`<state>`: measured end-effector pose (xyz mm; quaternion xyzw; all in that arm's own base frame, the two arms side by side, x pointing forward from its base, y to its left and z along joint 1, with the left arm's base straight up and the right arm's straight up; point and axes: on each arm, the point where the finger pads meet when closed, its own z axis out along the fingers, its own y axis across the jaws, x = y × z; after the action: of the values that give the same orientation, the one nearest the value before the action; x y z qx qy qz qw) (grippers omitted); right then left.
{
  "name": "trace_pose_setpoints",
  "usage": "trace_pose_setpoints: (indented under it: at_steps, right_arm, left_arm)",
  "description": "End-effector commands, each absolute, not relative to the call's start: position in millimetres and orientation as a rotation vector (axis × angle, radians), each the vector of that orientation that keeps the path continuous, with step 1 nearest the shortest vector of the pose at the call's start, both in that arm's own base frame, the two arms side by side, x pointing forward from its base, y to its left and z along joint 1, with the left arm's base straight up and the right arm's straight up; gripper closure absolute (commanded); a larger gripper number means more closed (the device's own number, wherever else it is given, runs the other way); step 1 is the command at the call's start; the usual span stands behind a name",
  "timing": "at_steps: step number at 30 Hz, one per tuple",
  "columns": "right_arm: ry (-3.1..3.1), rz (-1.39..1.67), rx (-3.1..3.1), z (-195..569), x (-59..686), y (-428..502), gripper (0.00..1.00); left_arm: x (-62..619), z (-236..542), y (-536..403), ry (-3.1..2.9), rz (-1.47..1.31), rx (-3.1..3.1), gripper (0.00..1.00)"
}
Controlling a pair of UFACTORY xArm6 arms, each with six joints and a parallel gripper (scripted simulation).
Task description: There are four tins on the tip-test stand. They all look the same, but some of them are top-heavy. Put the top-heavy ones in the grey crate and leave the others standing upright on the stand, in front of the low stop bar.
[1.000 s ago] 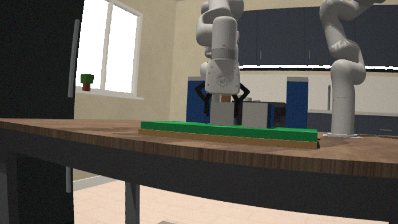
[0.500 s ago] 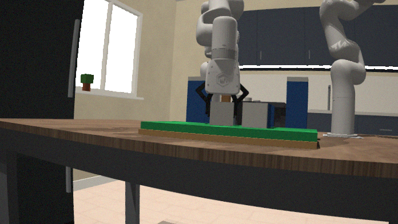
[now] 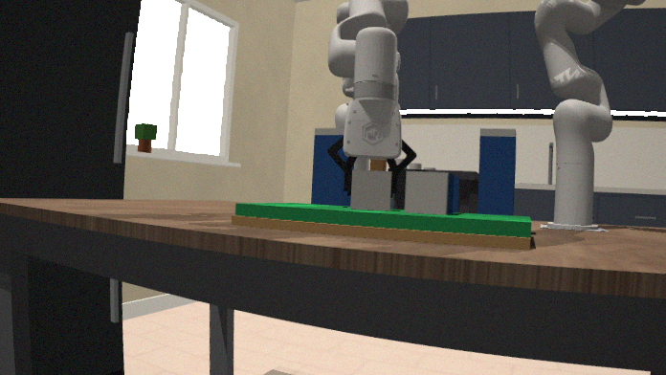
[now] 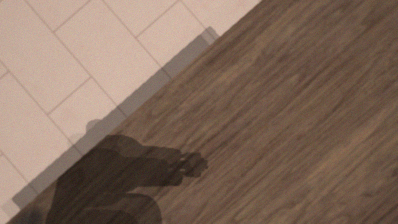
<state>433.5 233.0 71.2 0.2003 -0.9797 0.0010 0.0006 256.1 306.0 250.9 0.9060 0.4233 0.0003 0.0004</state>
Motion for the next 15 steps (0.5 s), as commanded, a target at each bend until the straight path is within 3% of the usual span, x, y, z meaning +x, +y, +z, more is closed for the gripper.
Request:
trace_pose_setpoints:
  at_steps: [1,15]
  right_arm:
    - [-3.082,0.001,0.63,73.2,435.0,233.8,1.0]
    - [-3.082,0.001,0.629,78.3,434.8,233.5,1.0]
  left_arm:
    - [256.7,252.4,306.7,1.33,0.007,2.847,0.0]
    - [256.7,252.4,306.7,1.33,0.007,2.847,0.0]
